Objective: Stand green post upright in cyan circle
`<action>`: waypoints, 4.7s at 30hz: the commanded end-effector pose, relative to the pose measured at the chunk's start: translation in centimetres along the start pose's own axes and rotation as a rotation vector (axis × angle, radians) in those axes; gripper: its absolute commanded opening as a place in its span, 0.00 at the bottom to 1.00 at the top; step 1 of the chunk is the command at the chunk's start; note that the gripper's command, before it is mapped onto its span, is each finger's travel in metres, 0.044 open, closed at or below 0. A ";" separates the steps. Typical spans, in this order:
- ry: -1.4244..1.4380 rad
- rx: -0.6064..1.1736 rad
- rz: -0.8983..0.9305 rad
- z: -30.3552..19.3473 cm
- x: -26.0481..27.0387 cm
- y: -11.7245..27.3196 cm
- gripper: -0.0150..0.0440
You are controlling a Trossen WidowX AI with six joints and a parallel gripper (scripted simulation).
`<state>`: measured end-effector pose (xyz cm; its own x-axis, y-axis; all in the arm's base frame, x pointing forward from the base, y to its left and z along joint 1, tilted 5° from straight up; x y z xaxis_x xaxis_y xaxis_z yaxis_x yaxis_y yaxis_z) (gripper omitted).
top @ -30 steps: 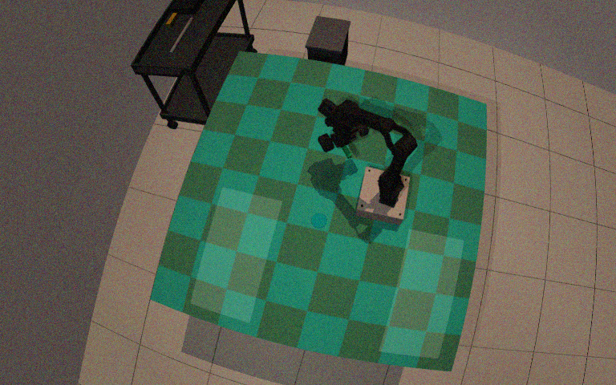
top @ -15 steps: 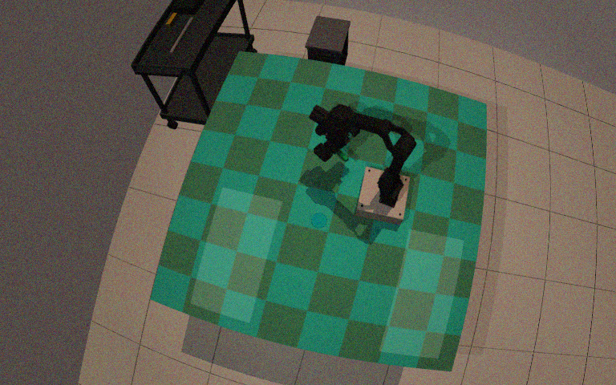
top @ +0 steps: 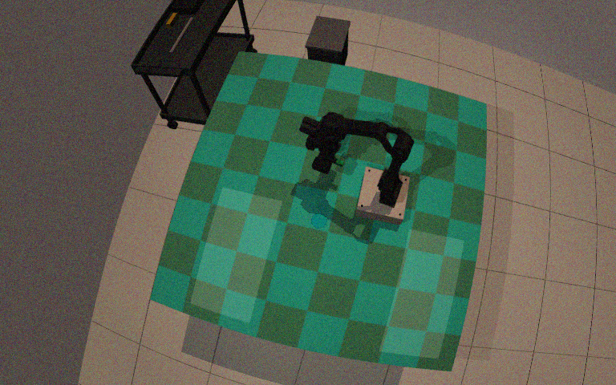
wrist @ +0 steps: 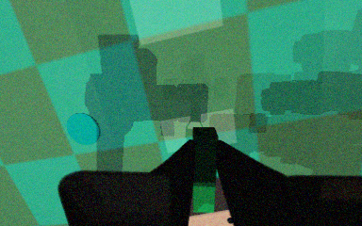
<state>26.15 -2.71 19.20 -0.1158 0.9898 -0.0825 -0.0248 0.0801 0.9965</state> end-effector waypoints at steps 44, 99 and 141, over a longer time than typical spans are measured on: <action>1.240 -0.008 0.020 0.8 14.5 1.1 0.29; 1.794 -0.006 0.231 -0.7 18.9 -0.4 0.29; 1.813 -0.094 0.527 -0.6 16.7 -2.6 0.29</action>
<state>23.79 13.86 15.62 -0.8962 -0.3970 0.1978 0.2965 -0.2044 0.9329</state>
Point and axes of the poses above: the point midway between the two fingers, 35 mm back from their tips, its own y axis back along the fingers, its own x axis across the jaws, z = x × y, the point moved 9 cm from there along y, back along the fingers, and after that the axes turned 9 degrees about y, right-handed, at the moved point
